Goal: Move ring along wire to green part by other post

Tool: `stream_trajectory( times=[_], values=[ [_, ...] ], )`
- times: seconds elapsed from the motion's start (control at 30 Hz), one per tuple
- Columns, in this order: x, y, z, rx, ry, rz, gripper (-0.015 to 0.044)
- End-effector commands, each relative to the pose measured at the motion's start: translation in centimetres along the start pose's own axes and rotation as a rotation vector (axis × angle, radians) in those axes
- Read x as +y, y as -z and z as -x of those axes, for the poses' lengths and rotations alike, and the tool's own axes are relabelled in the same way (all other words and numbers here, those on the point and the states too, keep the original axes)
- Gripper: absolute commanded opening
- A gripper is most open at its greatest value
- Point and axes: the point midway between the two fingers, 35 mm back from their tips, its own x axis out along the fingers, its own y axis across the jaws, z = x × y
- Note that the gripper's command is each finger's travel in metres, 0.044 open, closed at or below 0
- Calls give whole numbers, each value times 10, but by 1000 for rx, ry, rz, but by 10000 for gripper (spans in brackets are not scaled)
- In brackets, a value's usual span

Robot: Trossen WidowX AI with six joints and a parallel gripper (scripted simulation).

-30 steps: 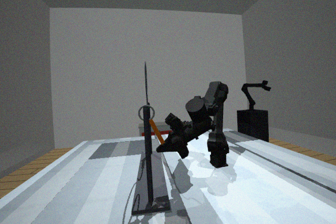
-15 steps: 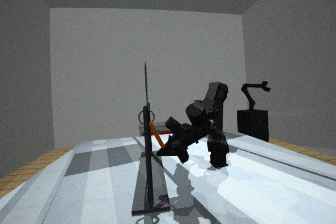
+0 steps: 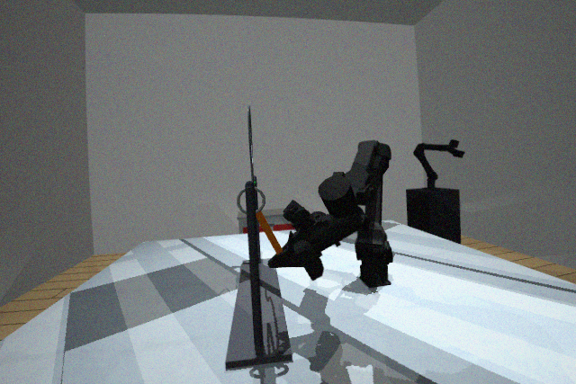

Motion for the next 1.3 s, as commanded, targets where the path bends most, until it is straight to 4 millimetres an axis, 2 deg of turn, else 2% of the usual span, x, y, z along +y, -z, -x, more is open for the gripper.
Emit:
stream_trajectory(
  times=[0.0, 0.27, 0.77, 1.27],
  values=[
    [0, 0, 0, 0, 0, 0, -45],
    [0, 0, 2, 1, 0, 0, 160],
    [0, 1, 49, 4, 2, -3, 160],
    [0, 1, 50, 3, 2, -3, 160]
  ],
)
